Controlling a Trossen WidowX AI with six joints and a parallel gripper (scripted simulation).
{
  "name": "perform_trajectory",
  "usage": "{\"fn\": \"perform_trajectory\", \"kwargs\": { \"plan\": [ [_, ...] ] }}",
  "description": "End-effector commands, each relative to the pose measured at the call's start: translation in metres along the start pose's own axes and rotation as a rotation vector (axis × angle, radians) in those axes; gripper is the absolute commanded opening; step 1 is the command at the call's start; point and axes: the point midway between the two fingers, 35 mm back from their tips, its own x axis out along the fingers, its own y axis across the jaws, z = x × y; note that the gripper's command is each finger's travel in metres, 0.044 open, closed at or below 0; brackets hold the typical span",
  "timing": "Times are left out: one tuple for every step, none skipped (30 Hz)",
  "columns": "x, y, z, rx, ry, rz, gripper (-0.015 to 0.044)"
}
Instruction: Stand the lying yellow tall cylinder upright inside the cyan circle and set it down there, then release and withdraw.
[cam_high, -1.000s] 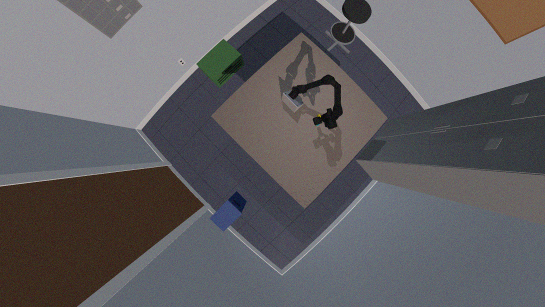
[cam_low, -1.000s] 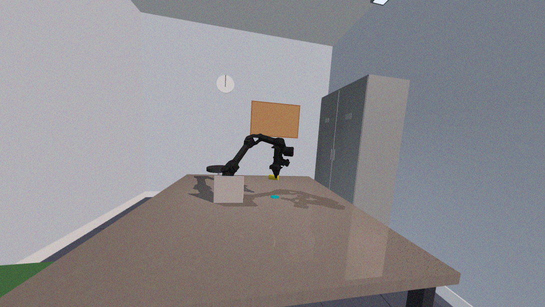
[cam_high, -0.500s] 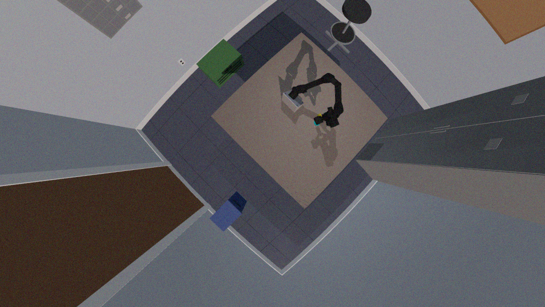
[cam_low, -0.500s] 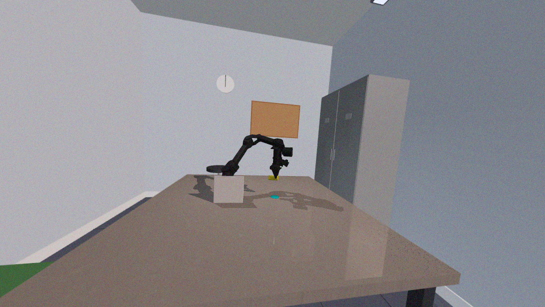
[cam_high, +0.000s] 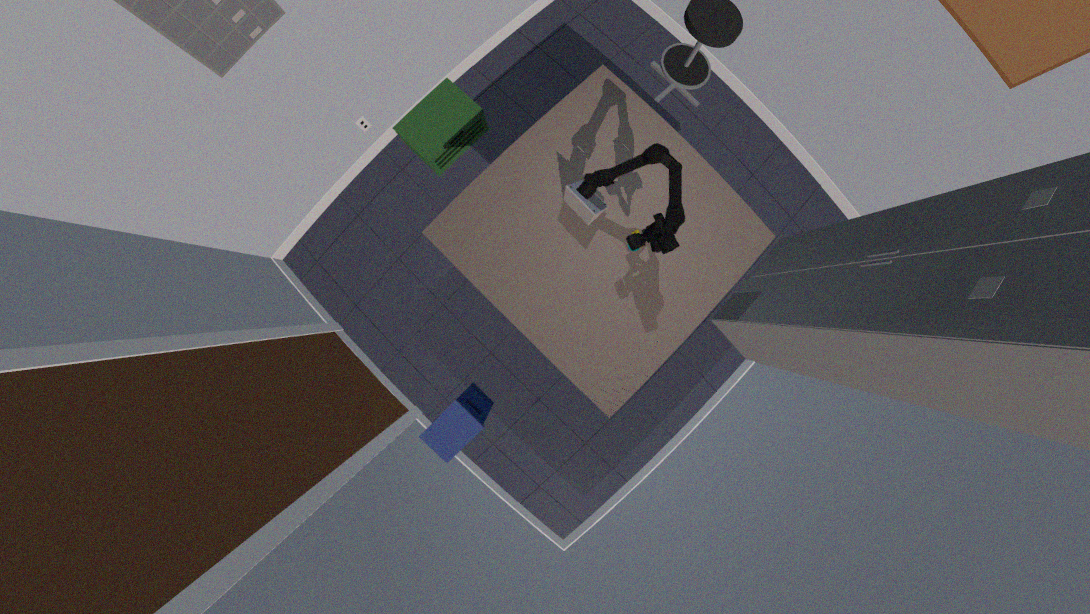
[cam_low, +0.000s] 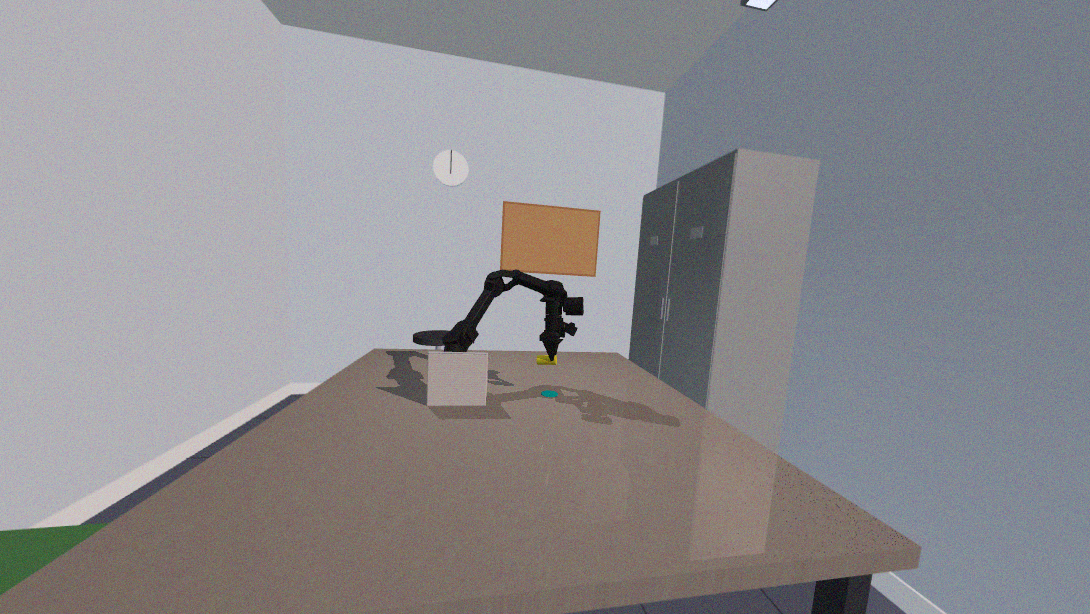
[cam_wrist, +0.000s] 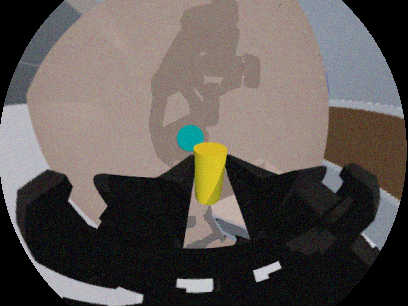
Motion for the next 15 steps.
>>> {"fn": "perform_trajectory", "kwargs": {
  "plan": [
    [0.0028, -0.0018, -0.0008, -0.002, -0.011, -0.022, 0.0105],
    [0.0035, -0.0022, -0.0006, -0.003, -0.014, -0.026, 0.0105],
    [0.0043, -0.0027, -0.0005, -0.004, -0.018, -0.031, 0.0105],
    [0.005, -0.0031, -0.0004, -0.005, -0.021, -0.036, 0.0105],
    [0.0057, -0.0035, -0.0002, -0.006, -0.025, -0.04, 0.0105],
    [0.0065, -0.0038, -0.0001, -0.007, -0.029, -0.045, 0.0105],
    [0.0072, -0.0042, 0.0, -0.009, -0.032, -0.049, 0.0105],
    [0.0079, -0.0046, 0.0002, -0.01, -0.036, -0.054, 0.0105],
    [0.0086, -0.005, 0.0003, -0.011, -0.04, -0.058, 0.0105],
    [0.0093, -0.0054, 0.0005, -0.012, -0.044, -0.063, 0.0105],
    [0.01, -0.0058, 0.0006, -0.013, -0.048, -0.067, 0.0105],
    [0.0107, -0.0061, 0.0008, -0.014, -0.051, -0.072, 0.0105],
    [0.0114, -0.0065, 0.0009, -0.015, -0.055, -0.076, 0.0105],
    [0.012, -0.0069, 0.0011, -0.016, -0.059, -0.08, 0.0105],
    [0.0127, -0.0072, 0.0013, -0.017, -0.063, -0.085, 0.0105]
  ]
}}
